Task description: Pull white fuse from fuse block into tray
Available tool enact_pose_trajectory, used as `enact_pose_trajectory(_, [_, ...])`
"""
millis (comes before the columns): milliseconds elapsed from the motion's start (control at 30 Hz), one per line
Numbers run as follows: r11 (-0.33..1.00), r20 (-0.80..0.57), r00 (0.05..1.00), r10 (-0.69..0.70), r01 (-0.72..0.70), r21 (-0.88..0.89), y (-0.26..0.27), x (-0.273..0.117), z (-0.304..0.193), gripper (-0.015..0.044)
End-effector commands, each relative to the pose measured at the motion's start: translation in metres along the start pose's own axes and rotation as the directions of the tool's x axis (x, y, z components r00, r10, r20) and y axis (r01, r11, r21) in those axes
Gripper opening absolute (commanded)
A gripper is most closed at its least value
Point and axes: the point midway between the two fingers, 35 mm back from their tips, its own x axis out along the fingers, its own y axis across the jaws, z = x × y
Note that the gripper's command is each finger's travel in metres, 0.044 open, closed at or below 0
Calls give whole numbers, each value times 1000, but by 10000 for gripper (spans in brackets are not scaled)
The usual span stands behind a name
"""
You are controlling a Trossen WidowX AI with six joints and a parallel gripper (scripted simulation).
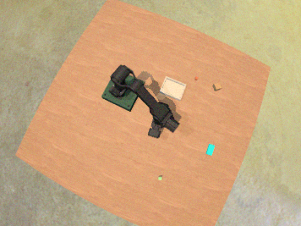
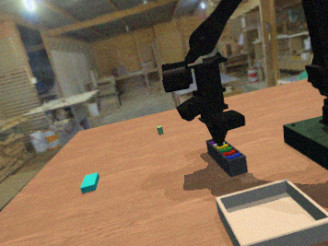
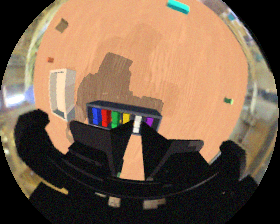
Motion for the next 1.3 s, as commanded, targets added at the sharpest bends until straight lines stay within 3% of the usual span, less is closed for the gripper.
enact_pose_trajectory(0, [1000, -1, 1000, 4, -4, 4, 1, 2, -1, 67])
enact_pose_trajectory(367, [1000, -2, 1000, 1, -1, 0, 0, 1, 0, 0])
enact_pose_trajectory(1267, [1000, -2, 1000, 2, -2, 1, 0, -10, 0, 0])
